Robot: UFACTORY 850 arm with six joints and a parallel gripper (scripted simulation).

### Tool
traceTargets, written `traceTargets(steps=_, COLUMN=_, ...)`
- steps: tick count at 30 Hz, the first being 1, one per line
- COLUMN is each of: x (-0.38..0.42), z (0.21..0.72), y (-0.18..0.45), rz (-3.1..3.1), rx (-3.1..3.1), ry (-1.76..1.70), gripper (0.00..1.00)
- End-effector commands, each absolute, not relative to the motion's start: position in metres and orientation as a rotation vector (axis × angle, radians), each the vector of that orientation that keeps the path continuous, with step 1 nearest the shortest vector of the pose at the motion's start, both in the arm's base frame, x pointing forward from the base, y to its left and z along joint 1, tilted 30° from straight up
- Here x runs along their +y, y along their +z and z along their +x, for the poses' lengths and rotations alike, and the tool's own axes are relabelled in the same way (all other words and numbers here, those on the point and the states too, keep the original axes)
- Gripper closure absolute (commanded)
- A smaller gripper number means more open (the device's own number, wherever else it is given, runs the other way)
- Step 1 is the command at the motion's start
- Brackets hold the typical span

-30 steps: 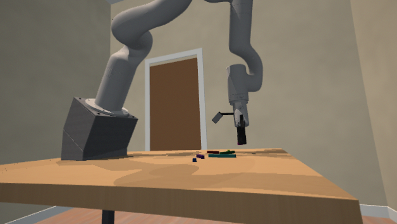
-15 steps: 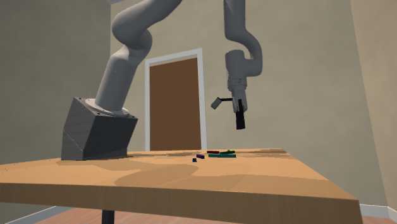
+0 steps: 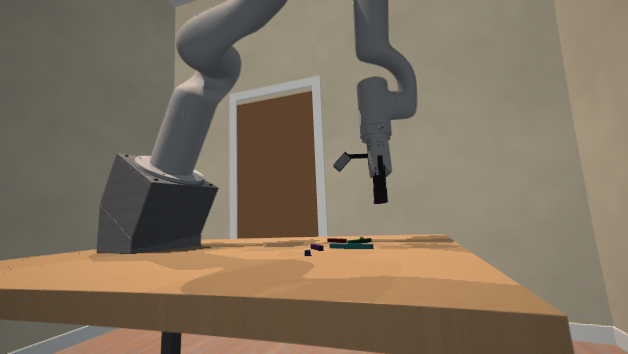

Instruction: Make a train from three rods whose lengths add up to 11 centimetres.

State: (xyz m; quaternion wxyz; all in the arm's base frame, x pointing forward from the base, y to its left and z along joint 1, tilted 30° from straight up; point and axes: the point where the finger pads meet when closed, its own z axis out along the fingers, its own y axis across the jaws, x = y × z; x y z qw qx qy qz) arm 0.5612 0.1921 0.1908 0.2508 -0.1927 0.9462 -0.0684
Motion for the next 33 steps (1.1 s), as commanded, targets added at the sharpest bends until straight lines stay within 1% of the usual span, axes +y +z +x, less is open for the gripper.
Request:
traceTargets(steps=1, x=0.168, z=0.568, y=0.193, rz=-0.513, rx=2.558, ry=-0.196, gripper=0.96)
traceTargets(steps=7, x=0.116, z=0.576, y=0.194, rz=-0.494, rx=2.535, ry=-0.208, gripper=0.96)
traceTargets(steps=9, x=0.116, z=0.576, y=0.194, rz=-0.494, rx=2.535, ry=-0.208, gripper=0.96)
traceTargets(steps=16, x=0.053, z=0.572, y=0.192, rz=-0.479, rx=2.525, ry=-0.207, gripper=0.96)
traceTargets(steps=24, x=-0.005, z=0.555, y=0.186, rz=-0.469, rx=2.54, ry=-0.192, gripper=0.96)
traceTargets(steps=26, x=-0.005, z=0.555, y=0.186, rz=-0.469, rx=2.54, ry=-0.192, gripper=0.96)
traceTargets(steps=33, x=-0.054, z=0.527, y=0.178, rz=-0.46, rx=2.574, ry=-0.171, gripper=0.96)
